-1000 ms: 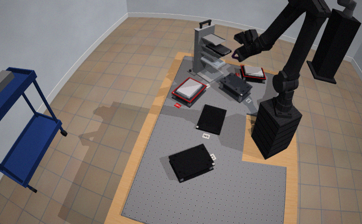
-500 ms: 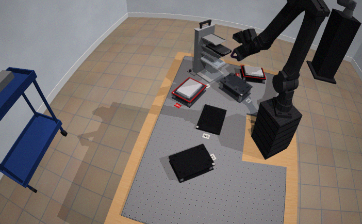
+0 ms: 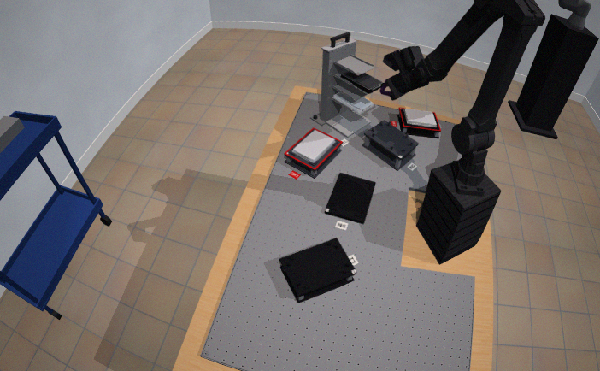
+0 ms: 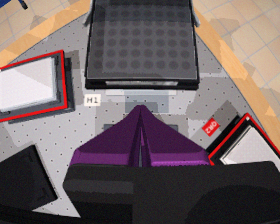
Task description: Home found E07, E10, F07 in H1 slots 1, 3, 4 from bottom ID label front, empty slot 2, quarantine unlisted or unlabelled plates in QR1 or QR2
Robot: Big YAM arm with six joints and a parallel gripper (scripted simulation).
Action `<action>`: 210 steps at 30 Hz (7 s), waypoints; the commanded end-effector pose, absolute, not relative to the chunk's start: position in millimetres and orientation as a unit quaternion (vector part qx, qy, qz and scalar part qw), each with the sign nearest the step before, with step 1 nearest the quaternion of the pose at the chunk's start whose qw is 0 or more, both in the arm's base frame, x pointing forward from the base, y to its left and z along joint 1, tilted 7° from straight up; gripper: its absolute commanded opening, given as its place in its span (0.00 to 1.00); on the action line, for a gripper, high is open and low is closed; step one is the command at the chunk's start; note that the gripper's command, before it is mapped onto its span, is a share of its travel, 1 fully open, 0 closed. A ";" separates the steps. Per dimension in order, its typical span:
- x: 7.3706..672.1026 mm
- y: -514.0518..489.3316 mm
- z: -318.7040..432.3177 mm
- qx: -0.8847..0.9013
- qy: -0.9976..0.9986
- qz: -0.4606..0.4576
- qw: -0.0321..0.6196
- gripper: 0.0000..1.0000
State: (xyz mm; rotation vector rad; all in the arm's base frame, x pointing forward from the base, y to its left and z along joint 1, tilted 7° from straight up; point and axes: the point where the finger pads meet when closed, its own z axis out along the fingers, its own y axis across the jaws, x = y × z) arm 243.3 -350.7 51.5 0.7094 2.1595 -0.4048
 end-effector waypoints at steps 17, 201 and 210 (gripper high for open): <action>265.0 -375.2 70.8 0.277 0.846 -0.172 0.421 0.00; 202.8 -327.8 61.0 0.275 0.849 -0.174 0.417 0.00; 202.8 -327.8 61.0 0.275 0.849 -0.174 0.417 0.00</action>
